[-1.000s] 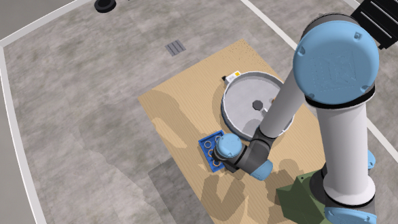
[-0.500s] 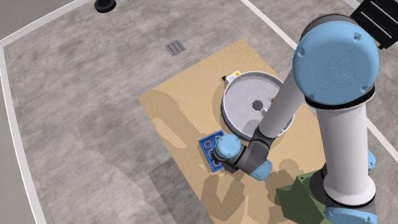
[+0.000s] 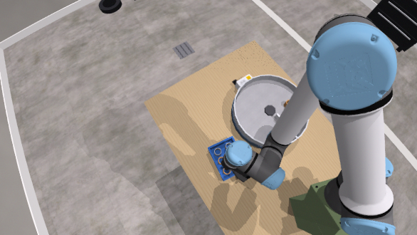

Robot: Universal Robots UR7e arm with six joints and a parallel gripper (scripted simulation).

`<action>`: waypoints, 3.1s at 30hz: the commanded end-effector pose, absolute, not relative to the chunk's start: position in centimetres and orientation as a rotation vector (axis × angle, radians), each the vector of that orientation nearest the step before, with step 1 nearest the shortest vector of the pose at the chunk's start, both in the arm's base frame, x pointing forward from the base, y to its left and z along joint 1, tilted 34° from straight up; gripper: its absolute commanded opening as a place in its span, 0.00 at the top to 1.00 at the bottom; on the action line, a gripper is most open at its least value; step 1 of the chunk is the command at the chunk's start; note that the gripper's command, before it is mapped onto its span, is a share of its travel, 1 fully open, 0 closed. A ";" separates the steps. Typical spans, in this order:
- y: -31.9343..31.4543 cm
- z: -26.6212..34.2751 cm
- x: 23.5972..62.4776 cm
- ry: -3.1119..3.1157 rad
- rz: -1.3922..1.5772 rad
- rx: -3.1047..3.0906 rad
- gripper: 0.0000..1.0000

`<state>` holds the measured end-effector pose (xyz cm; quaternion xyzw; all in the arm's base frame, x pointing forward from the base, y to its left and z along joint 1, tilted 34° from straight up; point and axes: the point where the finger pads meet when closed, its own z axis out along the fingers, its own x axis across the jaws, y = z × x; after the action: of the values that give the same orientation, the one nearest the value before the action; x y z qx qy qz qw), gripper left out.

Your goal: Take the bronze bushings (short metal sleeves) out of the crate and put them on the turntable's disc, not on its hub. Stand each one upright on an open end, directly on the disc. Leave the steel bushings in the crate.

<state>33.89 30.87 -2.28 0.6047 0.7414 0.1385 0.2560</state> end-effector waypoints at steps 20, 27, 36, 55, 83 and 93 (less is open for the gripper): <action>31.1 -2.1 34.1 2.011 0.381 1.640 0.64; 31.1 -2.1 34.1 2.011 0.381 1.640 0.64; 31.1 -2.1 34.1 2.011 0.381 1.640 0.64; 31.0 -2.4 34.3 2.010 0.379 1.642 0.64; 30.3 -7.9 38.0 2.010 0.380 1.642 0.64; 30.3 -7.9 37.9 2.011 0.380 1.640 0.64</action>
<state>37.79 30.20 -7.98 0.6046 0.7415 0.1381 0.2562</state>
